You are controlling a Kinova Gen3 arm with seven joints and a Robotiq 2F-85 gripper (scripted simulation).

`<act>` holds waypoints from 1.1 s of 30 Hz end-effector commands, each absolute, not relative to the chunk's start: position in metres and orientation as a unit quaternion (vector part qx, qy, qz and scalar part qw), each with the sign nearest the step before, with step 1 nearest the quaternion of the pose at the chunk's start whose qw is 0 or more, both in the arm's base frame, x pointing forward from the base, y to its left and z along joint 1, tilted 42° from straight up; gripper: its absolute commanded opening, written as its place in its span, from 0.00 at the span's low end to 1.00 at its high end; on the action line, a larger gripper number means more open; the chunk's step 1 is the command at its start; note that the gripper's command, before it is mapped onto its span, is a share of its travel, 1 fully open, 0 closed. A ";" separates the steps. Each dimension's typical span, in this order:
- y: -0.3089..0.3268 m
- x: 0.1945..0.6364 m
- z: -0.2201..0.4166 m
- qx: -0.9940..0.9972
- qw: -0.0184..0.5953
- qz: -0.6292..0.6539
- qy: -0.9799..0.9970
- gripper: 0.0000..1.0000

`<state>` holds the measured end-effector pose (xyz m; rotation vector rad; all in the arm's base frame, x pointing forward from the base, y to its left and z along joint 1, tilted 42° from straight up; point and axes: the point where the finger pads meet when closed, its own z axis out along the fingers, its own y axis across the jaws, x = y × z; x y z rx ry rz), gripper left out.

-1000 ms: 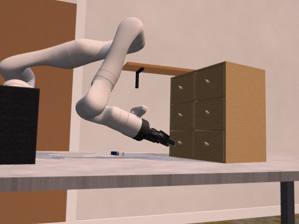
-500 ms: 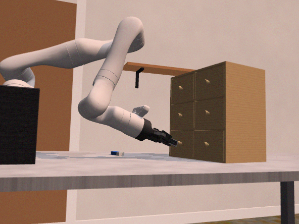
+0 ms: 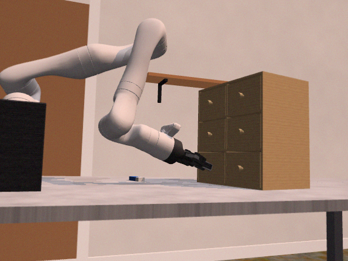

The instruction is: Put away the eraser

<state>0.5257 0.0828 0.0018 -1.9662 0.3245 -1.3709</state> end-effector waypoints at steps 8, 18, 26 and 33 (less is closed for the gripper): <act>0.085 0.534 0.003 -0.760 0.355 -0.529 0.126 0.33; 0.086 0.533 0.003 -0.761 0.355 -0.528 0.127 0.33; 0.086 0.533 0.003 -0.761 0.355 -0.528 0.127 0.33; 0.086 0.533 0.003 -0.761 0.355 -0.528 0.127 0.13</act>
